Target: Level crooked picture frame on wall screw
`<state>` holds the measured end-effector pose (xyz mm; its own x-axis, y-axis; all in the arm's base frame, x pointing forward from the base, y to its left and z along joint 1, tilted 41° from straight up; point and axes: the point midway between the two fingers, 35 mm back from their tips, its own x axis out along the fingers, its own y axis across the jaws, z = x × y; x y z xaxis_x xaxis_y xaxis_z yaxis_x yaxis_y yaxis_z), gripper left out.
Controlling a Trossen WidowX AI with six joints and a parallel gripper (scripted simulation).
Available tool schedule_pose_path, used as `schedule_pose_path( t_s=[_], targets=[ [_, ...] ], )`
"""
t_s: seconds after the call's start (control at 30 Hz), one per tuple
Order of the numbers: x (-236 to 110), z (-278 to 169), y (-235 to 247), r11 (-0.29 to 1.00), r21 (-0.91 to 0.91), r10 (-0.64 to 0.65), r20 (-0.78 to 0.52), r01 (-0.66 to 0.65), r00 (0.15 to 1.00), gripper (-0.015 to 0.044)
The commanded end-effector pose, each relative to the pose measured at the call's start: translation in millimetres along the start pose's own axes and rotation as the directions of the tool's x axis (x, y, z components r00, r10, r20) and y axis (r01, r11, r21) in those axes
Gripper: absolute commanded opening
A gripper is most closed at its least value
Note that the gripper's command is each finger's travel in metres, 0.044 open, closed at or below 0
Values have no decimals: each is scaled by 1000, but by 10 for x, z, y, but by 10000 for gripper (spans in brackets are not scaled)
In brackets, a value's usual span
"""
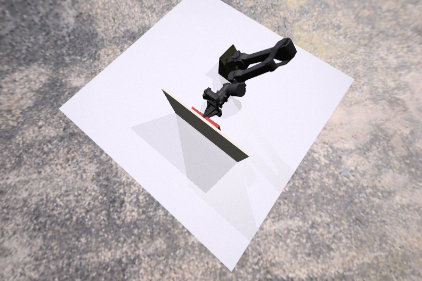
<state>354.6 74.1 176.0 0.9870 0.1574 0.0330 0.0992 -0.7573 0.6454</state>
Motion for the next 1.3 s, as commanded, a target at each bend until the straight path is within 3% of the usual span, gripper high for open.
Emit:
schedule_pose_path(
  t_s=[0.0, 1.27],
  targets=[
    [1, 2, 61, 1000, -1, 18, 2, -18, 1000, 0],
    [1, -5, 82, 1000, -1, 18, 2, -18, 1000, 0]
  ],
)
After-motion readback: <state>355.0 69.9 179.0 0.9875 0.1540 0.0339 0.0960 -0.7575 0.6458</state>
